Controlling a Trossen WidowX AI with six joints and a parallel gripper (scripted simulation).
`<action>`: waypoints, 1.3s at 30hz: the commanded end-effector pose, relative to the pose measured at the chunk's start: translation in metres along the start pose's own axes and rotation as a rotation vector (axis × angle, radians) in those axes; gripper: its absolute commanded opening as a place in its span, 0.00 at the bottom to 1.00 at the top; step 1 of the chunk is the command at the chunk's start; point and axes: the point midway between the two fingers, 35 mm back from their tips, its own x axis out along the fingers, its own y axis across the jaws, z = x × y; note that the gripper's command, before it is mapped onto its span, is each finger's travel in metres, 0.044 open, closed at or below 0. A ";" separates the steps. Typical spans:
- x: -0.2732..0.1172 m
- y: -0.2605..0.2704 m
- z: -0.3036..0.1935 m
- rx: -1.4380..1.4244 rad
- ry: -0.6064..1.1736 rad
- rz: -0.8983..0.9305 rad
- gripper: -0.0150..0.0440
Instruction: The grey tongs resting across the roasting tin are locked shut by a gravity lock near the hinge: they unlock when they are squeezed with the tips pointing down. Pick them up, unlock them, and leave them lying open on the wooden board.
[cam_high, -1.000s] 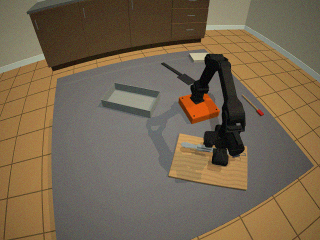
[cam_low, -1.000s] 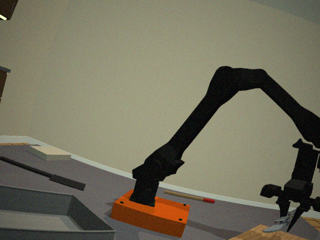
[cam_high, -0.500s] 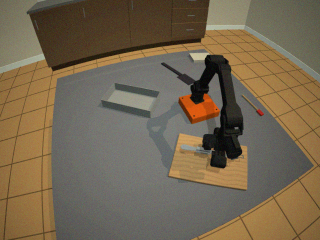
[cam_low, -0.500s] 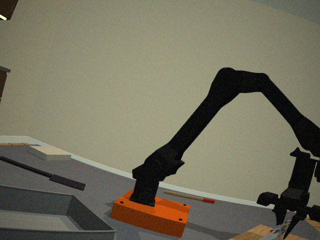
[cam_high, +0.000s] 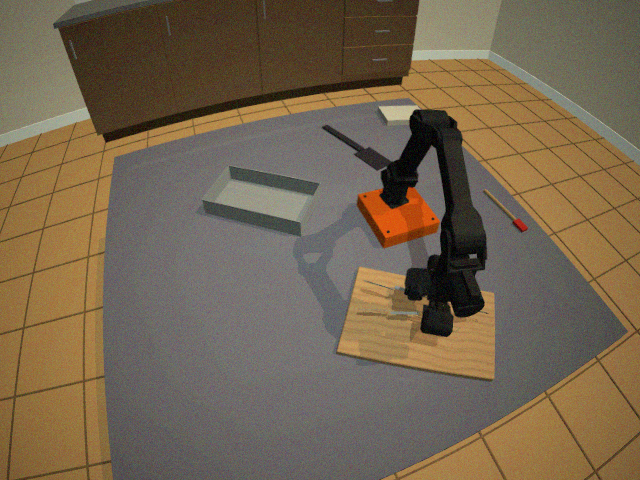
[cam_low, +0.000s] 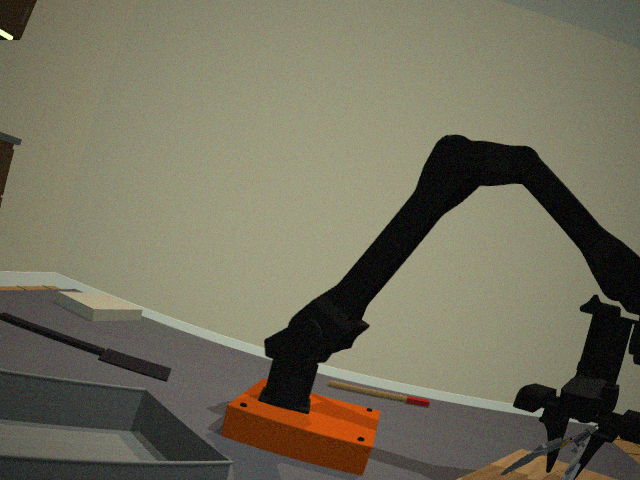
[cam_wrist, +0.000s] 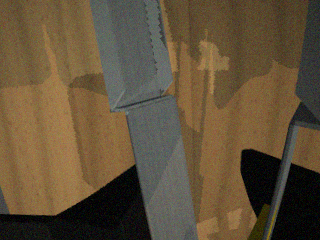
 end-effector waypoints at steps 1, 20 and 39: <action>0.000 0.000 0.000 0.000 0.000 0.000 0.71; -0.047 -0.091 -0.009 0.003 -0.001 -0.006 1.00; -0.111 -0.147 0.000 0.001 0.006 -0.006 1.00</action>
